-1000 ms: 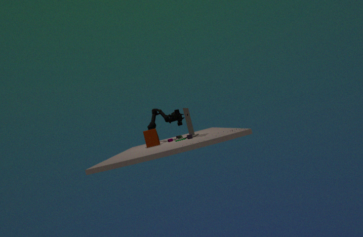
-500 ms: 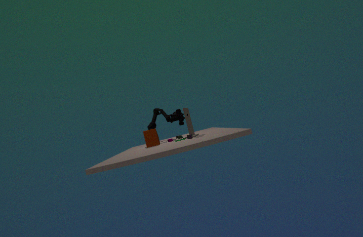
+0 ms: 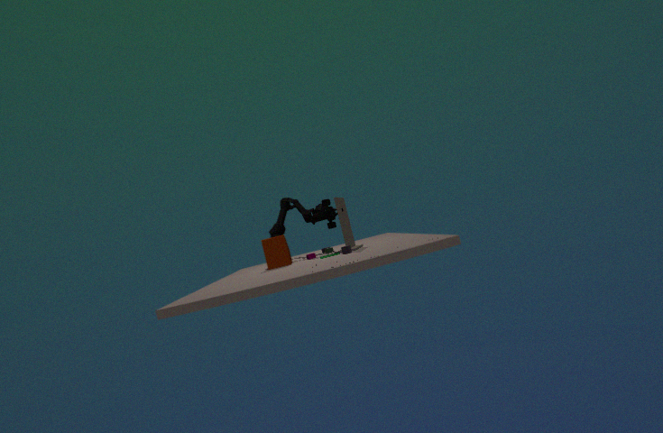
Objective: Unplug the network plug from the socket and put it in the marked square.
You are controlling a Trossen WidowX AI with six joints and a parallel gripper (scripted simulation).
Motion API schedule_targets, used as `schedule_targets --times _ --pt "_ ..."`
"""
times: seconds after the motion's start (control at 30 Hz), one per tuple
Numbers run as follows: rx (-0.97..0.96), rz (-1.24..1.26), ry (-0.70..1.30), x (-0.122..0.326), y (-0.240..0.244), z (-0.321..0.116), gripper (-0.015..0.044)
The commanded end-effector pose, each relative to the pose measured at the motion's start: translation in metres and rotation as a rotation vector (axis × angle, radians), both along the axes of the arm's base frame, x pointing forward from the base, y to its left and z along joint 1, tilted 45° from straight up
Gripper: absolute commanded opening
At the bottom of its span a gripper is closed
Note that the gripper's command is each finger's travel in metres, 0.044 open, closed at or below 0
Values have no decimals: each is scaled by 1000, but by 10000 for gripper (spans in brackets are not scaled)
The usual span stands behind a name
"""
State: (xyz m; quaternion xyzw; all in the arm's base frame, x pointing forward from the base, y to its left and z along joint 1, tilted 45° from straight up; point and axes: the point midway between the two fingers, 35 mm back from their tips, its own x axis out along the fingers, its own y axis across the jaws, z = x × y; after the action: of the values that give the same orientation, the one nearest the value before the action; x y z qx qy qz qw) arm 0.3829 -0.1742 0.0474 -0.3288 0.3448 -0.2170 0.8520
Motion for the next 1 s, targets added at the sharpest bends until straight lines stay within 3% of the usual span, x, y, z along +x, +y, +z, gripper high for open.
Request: schedule_targets --times 0.0,0.27,0.97 --pt "-1 6 0 1 1 0 49" --pt "-1 6 0 1 1 0 0" --pt "0 6 1 -8 5 3 0"
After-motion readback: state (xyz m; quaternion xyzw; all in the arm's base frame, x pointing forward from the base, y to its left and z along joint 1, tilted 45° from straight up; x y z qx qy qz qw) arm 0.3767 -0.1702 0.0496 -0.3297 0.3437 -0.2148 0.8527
